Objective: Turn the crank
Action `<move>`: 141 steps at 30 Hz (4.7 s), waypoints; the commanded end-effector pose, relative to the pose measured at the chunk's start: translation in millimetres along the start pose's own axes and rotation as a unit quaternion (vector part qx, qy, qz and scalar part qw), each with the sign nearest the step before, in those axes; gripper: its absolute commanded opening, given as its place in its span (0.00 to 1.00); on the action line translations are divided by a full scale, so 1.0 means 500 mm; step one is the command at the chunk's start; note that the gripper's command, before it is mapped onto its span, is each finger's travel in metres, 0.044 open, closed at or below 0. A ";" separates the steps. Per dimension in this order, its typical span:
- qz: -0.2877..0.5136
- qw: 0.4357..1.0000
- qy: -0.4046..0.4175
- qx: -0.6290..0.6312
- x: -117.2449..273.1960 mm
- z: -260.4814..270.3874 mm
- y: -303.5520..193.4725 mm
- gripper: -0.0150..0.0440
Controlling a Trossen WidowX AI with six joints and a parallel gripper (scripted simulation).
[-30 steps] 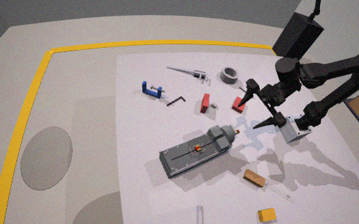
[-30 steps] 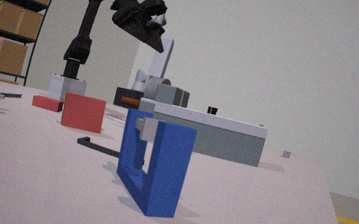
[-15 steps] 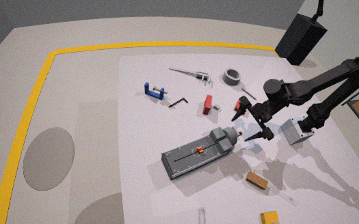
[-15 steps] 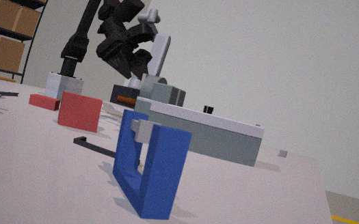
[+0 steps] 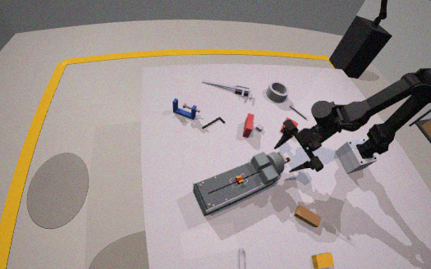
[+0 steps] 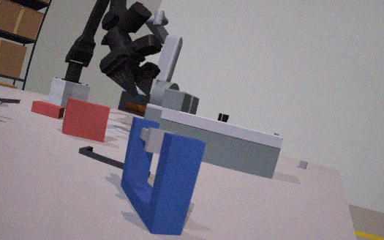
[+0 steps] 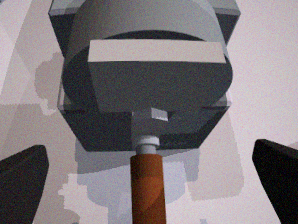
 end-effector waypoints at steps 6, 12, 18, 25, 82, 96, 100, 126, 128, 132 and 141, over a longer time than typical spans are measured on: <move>0.001 1.000 0.003 0.003 -0.023 -0.003 -0.024 1.00; 0.001 1.000 0.003 0.003 -0.036 -0.006 -0.038 1.00; 0.002 1.000 0.003 0.002 -0.049 -0.008 -0.052 1.00; 0.002 1.000 0.003 0.002 -0.063 -0.010 -0.069 1.00; 0.002 1.000 0.002 0.003 -0.066 -0.032 -0.069 0.25; 0.002 1.000 0.002 0.003 -0.065 -0.036 -0.066 0.25; 0.002 1.000 0.002 0.003 -0.065 -0.037 -0.065 0.25; 0.002 1.000 0.002 0.003 -0.063 -0.041 -0.061 0.25; 0.002 1.000 0.002 0.003 -0.063 -0.042 -0.061 0.25; 0.002 1.000 0.002 0.003 -0.062 -0.042 -0.061 0.25; 0.002 1.000 0.002 0.003 -0.062 -0.043 -0.059 0.25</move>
Point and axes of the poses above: the point midway between the two fingers, 35 mm back from their tips, its own x axis back along the fingers, its own z axis across the jaws, y = z × x, the point moved 1 cm from there along x, back along the fingers, and after that the axes turned 11 degrees about -x, right-handed, at the moved point
